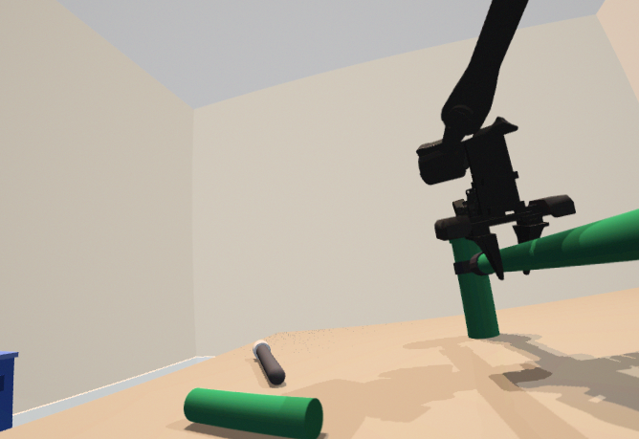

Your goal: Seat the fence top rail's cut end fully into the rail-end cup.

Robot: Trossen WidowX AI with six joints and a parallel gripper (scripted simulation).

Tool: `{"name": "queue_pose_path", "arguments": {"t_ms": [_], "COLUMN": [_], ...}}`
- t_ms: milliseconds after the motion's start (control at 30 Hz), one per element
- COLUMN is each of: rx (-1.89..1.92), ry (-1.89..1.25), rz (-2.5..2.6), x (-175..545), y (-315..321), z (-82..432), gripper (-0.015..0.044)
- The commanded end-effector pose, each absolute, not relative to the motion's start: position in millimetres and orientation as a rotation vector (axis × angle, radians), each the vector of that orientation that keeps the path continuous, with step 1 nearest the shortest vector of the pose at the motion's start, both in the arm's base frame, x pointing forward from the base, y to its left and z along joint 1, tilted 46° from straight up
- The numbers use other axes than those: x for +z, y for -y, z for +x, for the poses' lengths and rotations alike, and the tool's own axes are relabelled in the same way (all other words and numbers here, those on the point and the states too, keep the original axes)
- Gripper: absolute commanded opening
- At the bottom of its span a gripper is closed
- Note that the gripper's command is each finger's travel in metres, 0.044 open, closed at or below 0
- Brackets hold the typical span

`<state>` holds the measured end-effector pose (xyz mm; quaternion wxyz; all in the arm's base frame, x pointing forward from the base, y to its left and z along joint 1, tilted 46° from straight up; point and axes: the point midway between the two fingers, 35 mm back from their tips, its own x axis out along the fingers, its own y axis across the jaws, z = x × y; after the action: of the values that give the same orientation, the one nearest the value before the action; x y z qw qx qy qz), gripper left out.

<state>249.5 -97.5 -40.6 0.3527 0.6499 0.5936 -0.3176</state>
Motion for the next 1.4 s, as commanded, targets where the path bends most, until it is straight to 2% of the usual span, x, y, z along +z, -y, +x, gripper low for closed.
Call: {"name": "queue_pose_path", "arguments": {"t_ms": [0, 533, 900, 1067, 1367], "rx": [-0.822, -0.822, -0.822, -0.822, -0.821], "ry": [-1.535, -1.536, -1.533, -1.535, -1.535], "rz": [1.681, 1.682, 1.688, 1.688, 1.688], "x": [-40, -16, 13, 46, 49], "y": [98, 98, 98, 117, 119], "z": [249, 248, 244, 238, 237], "gripper": [0.0026, 0.044, 0.044, 0.044, 0.044]}}
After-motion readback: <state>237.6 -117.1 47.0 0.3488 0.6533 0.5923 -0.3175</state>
